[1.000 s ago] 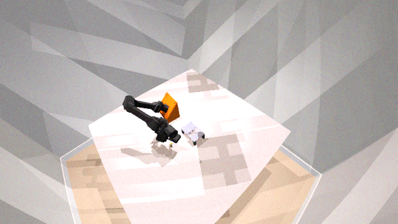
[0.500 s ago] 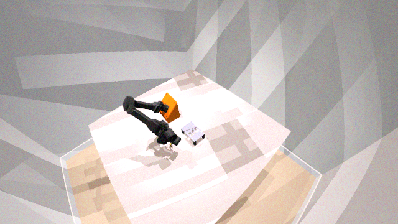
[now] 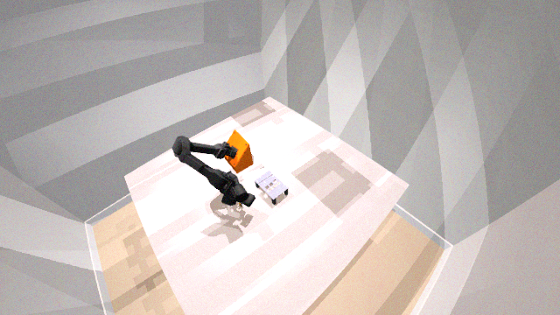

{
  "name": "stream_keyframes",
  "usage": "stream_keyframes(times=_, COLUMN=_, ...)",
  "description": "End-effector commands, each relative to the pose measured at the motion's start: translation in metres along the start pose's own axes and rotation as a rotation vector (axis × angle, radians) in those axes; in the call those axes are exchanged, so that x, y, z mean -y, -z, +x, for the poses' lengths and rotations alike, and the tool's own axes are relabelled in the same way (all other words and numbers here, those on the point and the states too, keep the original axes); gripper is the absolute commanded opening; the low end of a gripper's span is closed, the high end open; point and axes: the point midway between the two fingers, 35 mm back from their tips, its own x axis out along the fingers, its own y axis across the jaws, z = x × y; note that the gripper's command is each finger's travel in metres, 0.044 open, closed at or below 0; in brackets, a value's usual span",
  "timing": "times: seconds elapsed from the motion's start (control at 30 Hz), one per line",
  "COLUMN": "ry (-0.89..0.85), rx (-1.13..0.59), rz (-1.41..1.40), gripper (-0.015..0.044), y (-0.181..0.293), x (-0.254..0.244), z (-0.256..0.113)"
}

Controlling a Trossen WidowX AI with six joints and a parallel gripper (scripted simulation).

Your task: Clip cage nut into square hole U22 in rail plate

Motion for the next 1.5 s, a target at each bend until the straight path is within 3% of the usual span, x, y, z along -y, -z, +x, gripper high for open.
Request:
stream_keyframes(times=0.0, ry=0.005, rx=0.000, rz=-0.009, gripper=0.0120, y=0.0017, x=0.0008, z=0.0082)
stream_keyframes(times=1.37, ry=0.005, rx=0.001, rz=-0.009, gripper=0.0120, y=0.0018, x=0.0007, z=0.0126)
stream_keyframes(times=1.47, ry=0.005, rx=-0.001, rz=-0.005, gripper=0.0041, y=0.0016, x=0.0009, z=0.0121)
